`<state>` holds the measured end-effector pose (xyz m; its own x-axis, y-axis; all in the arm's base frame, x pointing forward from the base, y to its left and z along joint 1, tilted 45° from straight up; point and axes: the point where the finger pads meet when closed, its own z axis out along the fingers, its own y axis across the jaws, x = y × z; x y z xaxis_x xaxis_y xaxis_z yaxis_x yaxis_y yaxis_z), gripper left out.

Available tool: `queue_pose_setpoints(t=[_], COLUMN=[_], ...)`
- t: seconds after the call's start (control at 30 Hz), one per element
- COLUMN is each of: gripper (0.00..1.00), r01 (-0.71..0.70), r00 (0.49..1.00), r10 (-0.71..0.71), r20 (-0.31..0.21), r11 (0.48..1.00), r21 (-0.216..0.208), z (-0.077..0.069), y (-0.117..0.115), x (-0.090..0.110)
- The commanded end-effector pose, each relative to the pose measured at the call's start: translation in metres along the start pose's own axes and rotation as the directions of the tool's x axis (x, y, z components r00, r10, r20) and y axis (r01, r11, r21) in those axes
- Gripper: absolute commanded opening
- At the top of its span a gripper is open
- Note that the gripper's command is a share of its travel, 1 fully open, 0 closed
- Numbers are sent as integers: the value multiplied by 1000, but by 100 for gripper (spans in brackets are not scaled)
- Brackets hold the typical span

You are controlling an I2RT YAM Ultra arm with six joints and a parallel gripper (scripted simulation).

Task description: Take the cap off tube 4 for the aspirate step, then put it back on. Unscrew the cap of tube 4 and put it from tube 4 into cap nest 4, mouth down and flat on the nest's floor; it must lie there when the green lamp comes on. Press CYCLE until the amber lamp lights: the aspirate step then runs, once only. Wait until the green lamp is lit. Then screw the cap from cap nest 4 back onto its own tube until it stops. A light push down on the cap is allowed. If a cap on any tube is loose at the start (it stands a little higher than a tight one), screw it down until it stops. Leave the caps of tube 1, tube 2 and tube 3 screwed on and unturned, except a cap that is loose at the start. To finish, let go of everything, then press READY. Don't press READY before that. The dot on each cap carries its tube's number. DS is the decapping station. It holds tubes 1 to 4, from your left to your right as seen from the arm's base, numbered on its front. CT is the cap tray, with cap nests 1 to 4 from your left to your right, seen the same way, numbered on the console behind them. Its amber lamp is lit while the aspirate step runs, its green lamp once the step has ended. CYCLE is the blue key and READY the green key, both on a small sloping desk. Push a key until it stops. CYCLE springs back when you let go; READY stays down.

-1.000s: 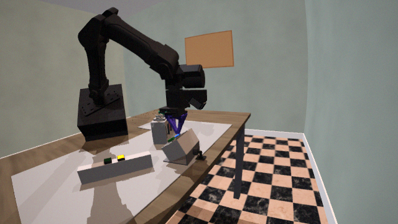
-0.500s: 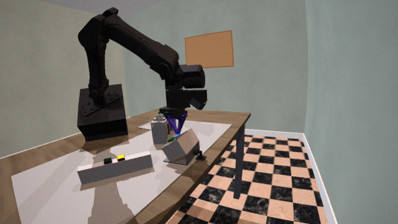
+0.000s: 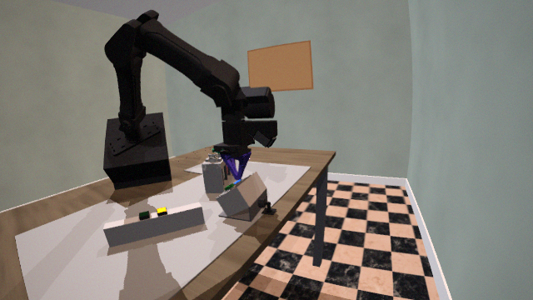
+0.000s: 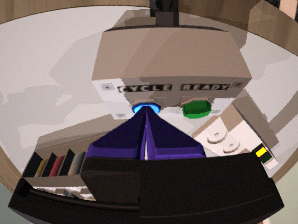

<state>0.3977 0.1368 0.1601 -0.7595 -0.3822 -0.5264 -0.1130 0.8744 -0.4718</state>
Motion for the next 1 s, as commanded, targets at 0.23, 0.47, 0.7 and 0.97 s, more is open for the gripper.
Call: queue_pose_setpoints(t=[0.23,0.47,0.7,0.97], gripper=[0,0,0,0], r01=[-7,-7,-7,-7], r00=[1000,1000,1000,1000], r10=[7,7,7,7], r20=[17,17,17,17], r11=[1000,1000,1000,1000], r21=[-3,-3,-3,-4], z=[-2,-2,-2,-8], y=[1,1,1,1], x=[-4,-4,-4,-4])
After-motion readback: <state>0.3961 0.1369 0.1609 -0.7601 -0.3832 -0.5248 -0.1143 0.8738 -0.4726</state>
